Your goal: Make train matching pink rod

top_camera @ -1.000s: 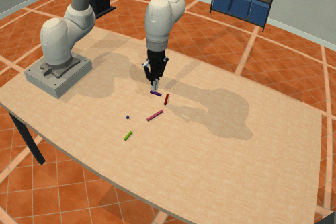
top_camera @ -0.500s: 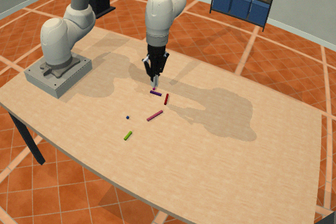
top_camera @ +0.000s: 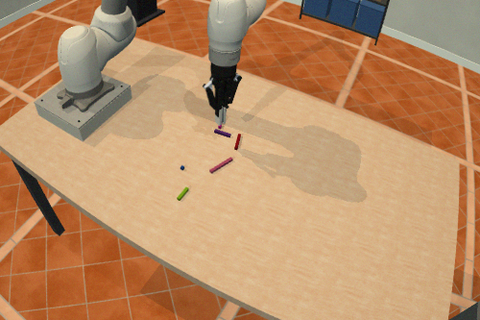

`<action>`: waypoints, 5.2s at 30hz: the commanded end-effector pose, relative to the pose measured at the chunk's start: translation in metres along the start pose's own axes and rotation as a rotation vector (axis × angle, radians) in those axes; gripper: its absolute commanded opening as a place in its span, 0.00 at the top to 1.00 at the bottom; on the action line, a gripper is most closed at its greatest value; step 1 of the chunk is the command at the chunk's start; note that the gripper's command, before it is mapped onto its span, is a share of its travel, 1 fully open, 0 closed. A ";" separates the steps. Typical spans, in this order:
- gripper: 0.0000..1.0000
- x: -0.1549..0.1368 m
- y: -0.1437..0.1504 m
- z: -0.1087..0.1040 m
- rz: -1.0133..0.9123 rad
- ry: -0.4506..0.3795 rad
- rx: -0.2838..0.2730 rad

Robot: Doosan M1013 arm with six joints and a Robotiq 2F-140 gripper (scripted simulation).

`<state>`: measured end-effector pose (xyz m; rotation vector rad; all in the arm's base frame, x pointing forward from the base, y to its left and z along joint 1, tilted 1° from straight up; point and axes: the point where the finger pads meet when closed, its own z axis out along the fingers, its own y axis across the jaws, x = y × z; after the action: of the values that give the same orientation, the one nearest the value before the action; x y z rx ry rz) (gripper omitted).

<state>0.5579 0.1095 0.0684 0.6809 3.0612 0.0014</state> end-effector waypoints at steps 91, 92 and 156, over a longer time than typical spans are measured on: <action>0.97 -0.052 -0.156 0.084 -0.364 -0.005 -0.004; 0.97 -0.052 -0.156 0.084 -0.364 -0.005 -0.004; 0.97 -0.052 -0.156 0.084 -0.364 -0.005 -0.004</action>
<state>0.5434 -0.0547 -0.0114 0.1194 3.1229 0.0003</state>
